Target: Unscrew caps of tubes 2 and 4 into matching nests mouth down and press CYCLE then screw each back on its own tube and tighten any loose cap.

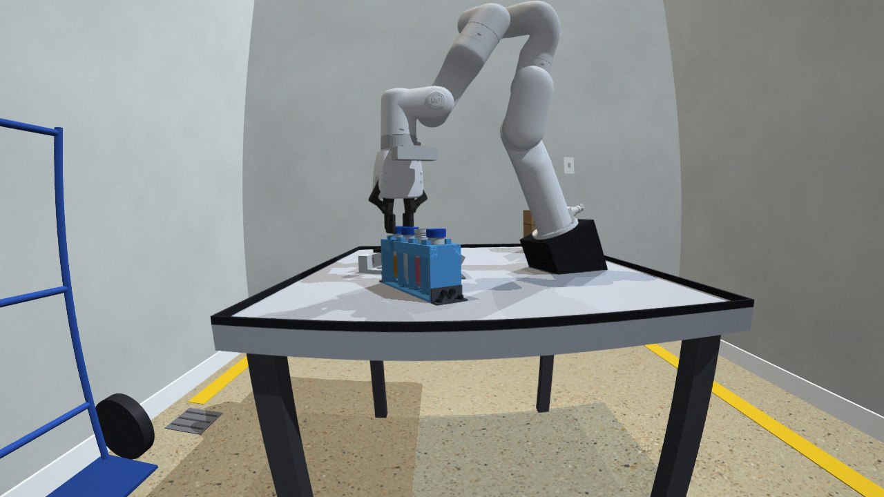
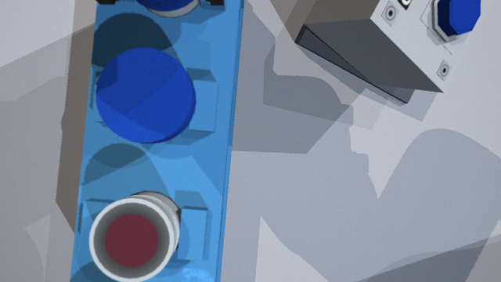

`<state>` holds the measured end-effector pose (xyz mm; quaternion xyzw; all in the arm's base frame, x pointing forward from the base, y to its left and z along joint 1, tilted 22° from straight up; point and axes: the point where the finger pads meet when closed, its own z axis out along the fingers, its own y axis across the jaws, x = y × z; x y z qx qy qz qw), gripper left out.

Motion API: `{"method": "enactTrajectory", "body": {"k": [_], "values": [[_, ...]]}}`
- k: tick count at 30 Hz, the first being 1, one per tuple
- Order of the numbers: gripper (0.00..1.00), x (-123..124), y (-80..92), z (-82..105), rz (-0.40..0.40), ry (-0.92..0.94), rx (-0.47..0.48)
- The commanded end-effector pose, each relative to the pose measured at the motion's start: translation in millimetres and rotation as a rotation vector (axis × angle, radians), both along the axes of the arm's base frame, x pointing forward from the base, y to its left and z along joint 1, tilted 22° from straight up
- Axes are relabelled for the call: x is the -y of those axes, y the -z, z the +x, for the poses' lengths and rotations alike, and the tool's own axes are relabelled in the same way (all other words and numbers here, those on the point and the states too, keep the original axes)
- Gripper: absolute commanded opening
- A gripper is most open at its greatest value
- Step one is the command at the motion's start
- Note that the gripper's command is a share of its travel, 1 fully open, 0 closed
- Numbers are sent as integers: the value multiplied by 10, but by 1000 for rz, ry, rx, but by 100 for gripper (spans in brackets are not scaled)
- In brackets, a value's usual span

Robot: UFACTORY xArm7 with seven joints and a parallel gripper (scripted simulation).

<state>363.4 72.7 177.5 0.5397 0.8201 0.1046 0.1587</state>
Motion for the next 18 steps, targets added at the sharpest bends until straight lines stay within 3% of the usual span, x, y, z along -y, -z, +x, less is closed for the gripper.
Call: {"method": "enactTrajectory", "body": {"k": [1, 10, 18], "values": [[0, 2, -13, 6, -78, -268, 8], [0, 2, -15, 5, -215, -602, 13], [0, 2, -16, 5, -236, -660, 14]]}}
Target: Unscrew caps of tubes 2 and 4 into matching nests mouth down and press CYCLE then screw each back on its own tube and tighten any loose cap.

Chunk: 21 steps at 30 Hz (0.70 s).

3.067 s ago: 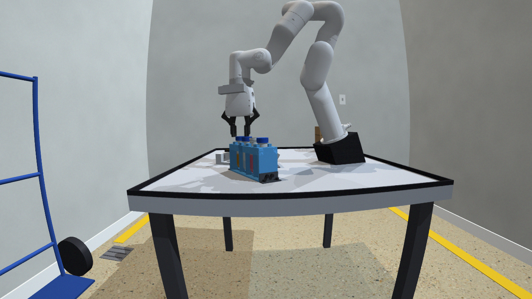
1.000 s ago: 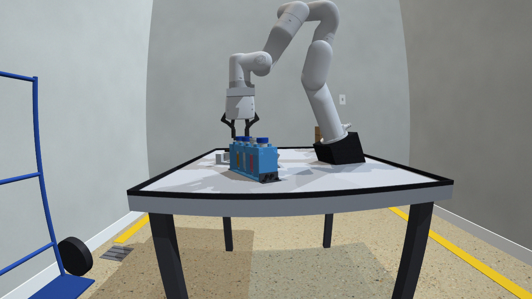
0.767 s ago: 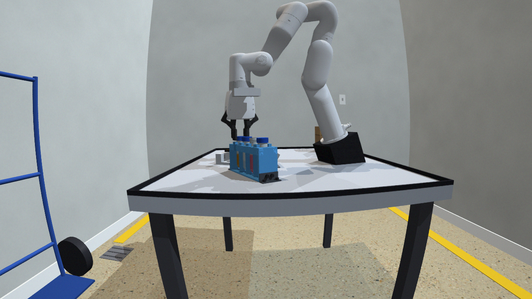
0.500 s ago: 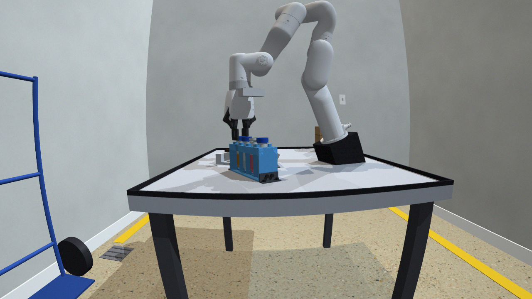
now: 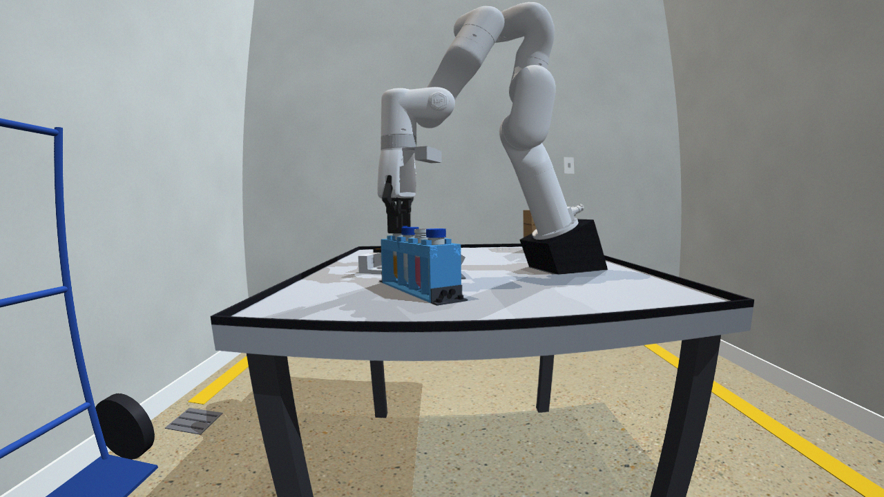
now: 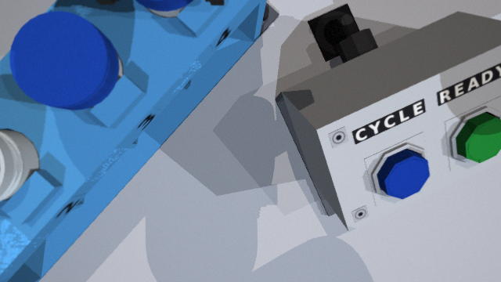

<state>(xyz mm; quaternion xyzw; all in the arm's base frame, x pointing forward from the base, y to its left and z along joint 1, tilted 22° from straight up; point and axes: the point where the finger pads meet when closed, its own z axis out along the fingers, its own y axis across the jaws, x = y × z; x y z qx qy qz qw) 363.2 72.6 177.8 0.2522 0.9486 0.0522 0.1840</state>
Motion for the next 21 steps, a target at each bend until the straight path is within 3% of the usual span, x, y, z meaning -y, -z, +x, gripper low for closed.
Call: {"method": "enactTrajectory", "body": {"k": [1, 3, 4, 16, 21], "values": [[0, 1, -13, 7, 1, -62, 2], [0, 1, -13, 7, 1, -62, 2], [46, 1, -13, 7, 1, -62, 2], [46, 1, -13, 7, 1, -62, 2], [46, 1, -12, 7, 124, 241, -4]]}}
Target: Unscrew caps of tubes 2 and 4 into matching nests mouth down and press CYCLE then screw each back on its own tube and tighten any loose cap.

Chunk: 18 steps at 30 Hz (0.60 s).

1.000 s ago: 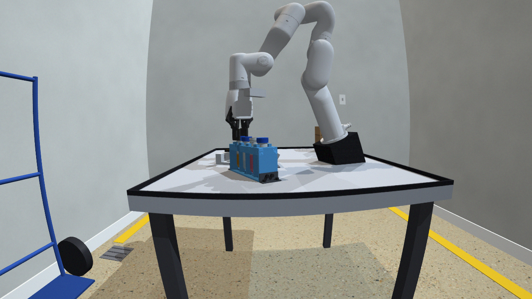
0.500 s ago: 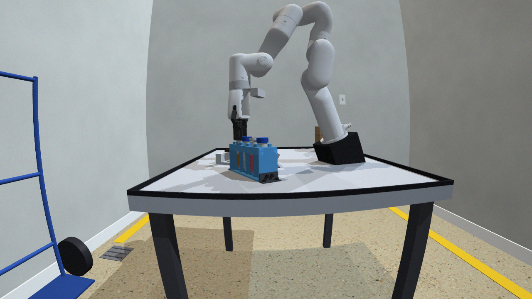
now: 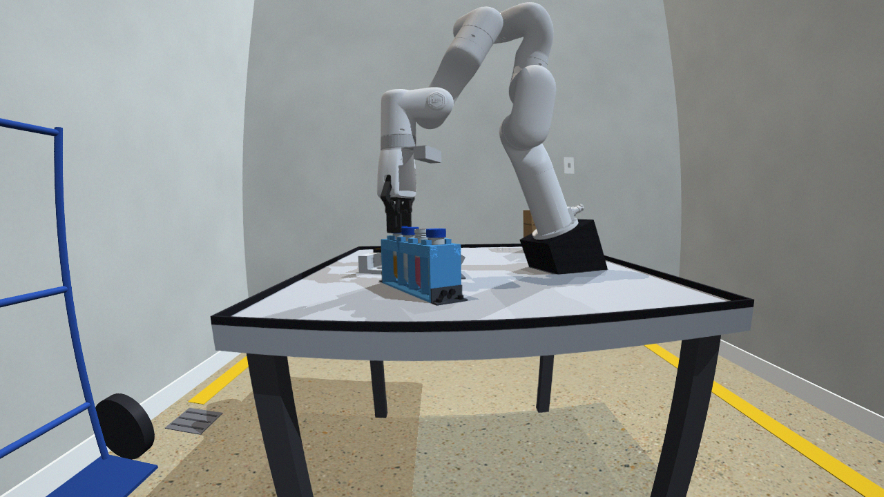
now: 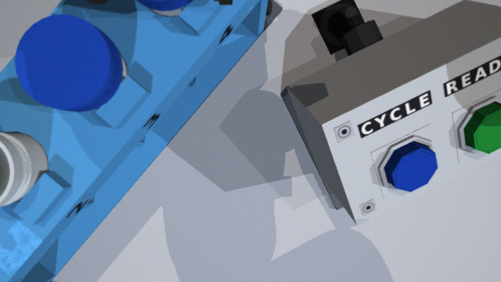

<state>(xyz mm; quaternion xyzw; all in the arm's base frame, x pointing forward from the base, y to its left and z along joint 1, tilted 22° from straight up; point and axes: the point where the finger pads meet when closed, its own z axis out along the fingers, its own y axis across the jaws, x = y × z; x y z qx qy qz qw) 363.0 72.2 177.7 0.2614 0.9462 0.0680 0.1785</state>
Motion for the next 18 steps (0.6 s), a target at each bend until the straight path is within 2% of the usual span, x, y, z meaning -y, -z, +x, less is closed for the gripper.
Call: {"method": "enactTrajectory", "body": {"k": [1, 5, 7, 9, 18], "values": [[46, -2, -12, 8, 100, 260, -6], [46, -2, -12, 8, 162, 411, -11], [46, -2, -12, 8, 162, 411, -11], [46, -2, -12, 8, 220, 553, -17], [46, -2, -12, 8, 352, 876, -28]]}}
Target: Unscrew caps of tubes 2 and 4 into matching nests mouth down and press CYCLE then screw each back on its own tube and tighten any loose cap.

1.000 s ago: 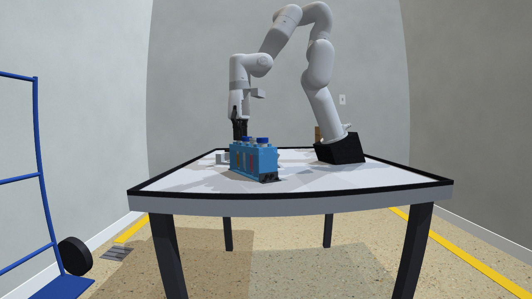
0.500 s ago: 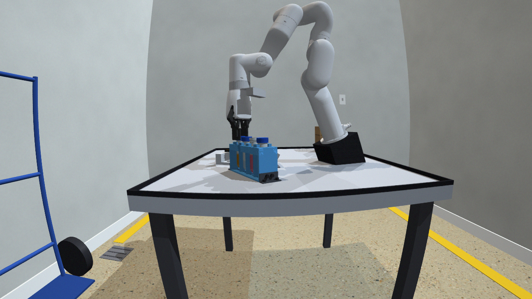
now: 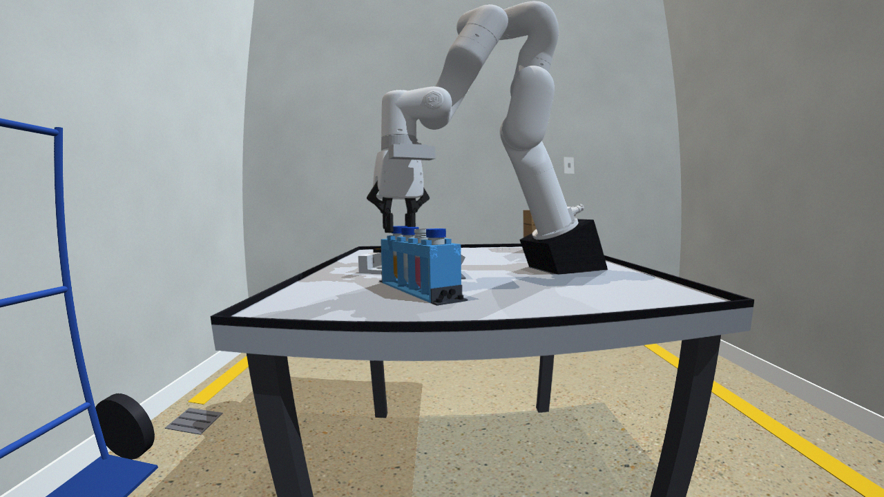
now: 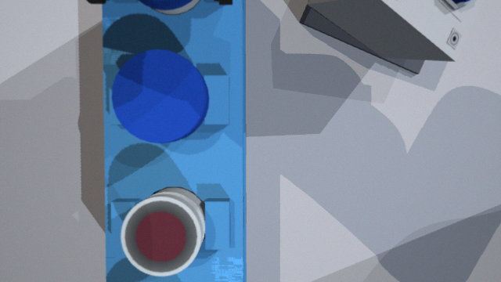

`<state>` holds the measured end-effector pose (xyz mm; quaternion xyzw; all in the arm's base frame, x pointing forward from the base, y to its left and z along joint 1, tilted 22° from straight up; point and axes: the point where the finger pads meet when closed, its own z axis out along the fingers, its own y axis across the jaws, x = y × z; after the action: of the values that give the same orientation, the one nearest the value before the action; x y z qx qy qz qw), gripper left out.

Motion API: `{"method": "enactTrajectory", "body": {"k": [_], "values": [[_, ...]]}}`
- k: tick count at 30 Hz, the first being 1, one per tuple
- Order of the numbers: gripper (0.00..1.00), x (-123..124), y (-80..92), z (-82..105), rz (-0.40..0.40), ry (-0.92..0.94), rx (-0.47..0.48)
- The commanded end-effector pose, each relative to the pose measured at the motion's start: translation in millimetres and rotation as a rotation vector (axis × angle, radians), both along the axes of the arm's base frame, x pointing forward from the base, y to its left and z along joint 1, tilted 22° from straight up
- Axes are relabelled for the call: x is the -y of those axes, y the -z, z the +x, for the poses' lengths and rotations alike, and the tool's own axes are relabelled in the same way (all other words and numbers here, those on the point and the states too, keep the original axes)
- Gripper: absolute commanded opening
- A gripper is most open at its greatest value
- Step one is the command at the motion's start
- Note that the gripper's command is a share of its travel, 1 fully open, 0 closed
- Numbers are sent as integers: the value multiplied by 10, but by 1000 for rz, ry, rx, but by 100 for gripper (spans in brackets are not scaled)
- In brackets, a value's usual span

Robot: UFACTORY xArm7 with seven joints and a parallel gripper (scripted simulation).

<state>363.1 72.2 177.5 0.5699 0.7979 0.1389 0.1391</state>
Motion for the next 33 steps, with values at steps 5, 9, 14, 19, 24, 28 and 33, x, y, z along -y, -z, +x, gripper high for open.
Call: {"method": "enactTrajectory", "body": {"k": [5, 9, 14, 19, 24, 28, 33], "values": [[46, -3, -13, 7, 122, 378, -23], [46, -3, -13, 7, 193, 549, -32], [46, -3, -13, 7, 265, 728, -41], [46, -3, -14, 7, 267, 735, -41], [46, -4, -15, 7, 267, 735, -41], [0, -4, -15, 7, 267, 735, -41], [0, -3, -15, 7, 267, 735, -41]]}}
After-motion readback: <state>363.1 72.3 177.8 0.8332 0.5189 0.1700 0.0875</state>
